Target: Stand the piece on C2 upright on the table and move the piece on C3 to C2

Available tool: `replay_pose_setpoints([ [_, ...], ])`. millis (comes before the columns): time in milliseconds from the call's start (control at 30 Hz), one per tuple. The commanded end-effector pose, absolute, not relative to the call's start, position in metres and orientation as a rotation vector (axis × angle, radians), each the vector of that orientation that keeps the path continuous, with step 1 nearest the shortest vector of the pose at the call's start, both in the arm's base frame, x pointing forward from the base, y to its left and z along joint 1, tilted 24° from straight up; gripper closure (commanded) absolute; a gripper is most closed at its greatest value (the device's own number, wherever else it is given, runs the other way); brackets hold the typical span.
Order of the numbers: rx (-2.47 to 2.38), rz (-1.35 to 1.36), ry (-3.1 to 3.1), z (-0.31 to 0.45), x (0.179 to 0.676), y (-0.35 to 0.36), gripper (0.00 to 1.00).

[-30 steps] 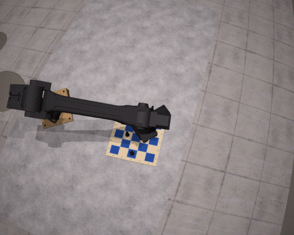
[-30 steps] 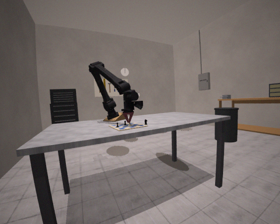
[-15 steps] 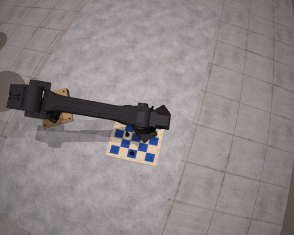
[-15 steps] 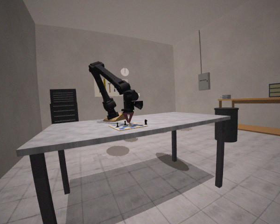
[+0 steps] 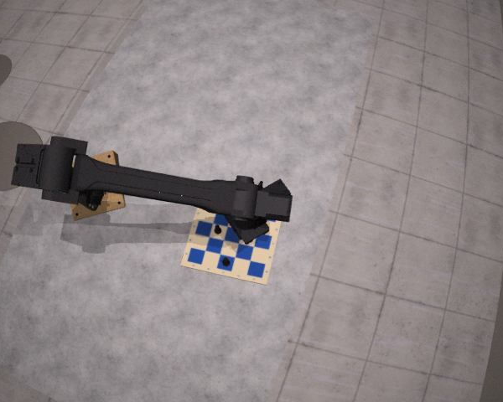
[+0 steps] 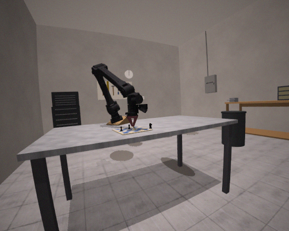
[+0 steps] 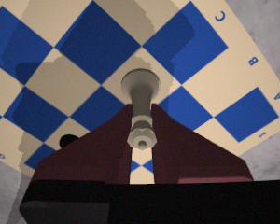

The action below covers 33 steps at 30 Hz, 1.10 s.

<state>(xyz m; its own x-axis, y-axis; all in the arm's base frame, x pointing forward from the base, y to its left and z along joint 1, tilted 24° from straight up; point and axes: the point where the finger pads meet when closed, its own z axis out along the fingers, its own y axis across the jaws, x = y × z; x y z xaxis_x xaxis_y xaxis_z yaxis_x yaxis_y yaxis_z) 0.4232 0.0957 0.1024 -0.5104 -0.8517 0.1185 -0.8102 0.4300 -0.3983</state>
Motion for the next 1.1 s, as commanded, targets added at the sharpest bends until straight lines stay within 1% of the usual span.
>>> replay_pose_setpoints([
  [0, -1.465, -0.626, 2.547, 0.114, 0.432, 0.093, 1.0],
  [533, -1.488, -0.625, 2.566, 0.099, 0.43, 0.091, 1.0],
  [667, -1.465, -0.627, 2.548, 0.11, 0.437, 0.093, 1.0],
  [1067, -1.476, -0.626, 2.557, 0.105, 0.434, 0.092, 1.0],
])
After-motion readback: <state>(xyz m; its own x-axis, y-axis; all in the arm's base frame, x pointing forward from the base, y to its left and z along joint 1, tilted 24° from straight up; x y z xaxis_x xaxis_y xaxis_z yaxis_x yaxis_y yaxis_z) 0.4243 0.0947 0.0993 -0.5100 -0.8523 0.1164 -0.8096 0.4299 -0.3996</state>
